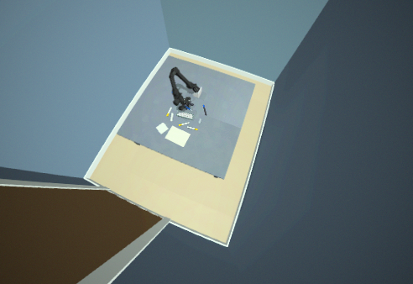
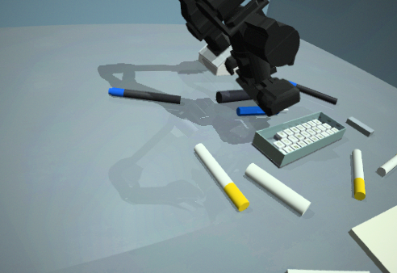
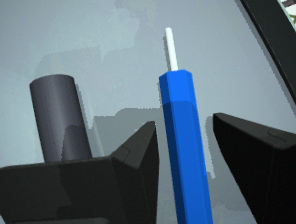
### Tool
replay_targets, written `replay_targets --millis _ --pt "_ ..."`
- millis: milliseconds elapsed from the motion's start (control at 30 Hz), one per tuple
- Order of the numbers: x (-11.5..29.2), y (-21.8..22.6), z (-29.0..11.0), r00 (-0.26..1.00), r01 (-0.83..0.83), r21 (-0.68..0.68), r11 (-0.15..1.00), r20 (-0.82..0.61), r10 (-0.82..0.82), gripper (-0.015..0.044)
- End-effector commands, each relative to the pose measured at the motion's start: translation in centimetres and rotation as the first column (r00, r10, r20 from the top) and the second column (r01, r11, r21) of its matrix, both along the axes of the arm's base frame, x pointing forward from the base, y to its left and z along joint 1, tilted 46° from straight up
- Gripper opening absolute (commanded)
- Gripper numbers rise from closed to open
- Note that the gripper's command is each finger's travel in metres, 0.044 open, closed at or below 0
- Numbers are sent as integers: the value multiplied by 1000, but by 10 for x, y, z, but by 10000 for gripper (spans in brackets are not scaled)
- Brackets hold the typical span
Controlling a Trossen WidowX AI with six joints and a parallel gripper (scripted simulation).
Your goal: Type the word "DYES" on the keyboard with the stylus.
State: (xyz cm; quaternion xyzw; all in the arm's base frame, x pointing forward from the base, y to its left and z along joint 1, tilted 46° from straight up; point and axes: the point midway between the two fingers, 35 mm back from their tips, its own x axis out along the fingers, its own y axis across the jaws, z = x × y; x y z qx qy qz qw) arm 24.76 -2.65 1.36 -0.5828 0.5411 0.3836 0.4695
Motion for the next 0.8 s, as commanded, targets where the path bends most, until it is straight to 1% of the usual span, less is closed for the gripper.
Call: replay_targets --millis 0,100,300,533,767 --pt "0 0 0 1000 0 0 1000 0 0 124" --pt "0 0 0 1000 0 0 1000 0 0 45" --pt "0 0 0 1000 0 0 1000 0 0 5" --pt "0 4 3 1000 0 1 1000 0 0 0" --pt "-2 27 26 1000 0 4 1000 -2 0 0"
